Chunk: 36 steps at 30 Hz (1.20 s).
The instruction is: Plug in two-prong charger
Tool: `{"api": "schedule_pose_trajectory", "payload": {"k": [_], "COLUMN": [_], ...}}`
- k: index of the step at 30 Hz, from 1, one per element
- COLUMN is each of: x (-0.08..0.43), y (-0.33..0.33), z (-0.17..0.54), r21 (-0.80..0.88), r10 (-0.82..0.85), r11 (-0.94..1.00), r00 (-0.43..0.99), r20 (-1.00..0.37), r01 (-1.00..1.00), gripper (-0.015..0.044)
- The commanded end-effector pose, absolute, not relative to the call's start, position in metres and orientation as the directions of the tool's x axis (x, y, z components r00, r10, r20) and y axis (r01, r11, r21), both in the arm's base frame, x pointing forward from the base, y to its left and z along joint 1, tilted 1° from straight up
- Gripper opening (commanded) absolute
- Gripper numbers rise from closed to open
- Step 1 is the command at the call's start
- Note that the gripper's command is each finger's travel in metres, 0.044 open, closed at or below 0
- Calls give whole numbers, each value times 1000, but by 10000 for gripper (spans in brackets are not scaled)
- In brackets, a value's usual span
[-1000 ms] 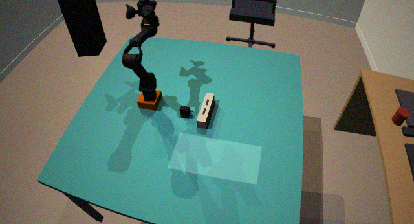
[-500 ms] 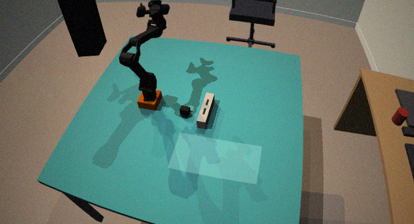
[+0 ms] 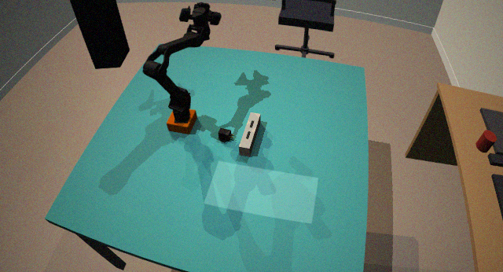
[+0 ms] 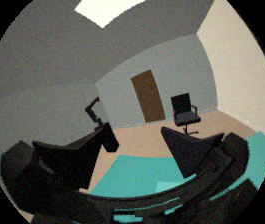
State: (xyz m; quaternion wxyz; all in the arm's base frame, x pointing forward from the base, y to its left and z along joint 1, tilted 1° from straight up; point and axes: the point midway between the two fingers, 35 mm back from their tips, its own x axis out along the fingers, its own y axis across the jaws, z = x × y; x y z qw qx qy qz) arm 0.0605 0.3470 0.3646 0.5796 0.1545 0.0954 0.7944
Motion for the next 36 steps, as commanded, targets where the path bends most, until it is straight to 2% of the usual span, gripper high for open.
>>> {"api": "schedule_pose_trajectory", "payload": {"k": [1,20,36], "x": [82,172,247], "y": [349,326,278], "z": [352,299,244], "r21": [353,380,419], "r10": [974,993,888], "r11": [-228,108,448], "r00": [-209,79,338], "r20": [92,-93,-312], "r01": [-908,-919,-790], "gripper": [440,440,440]}}
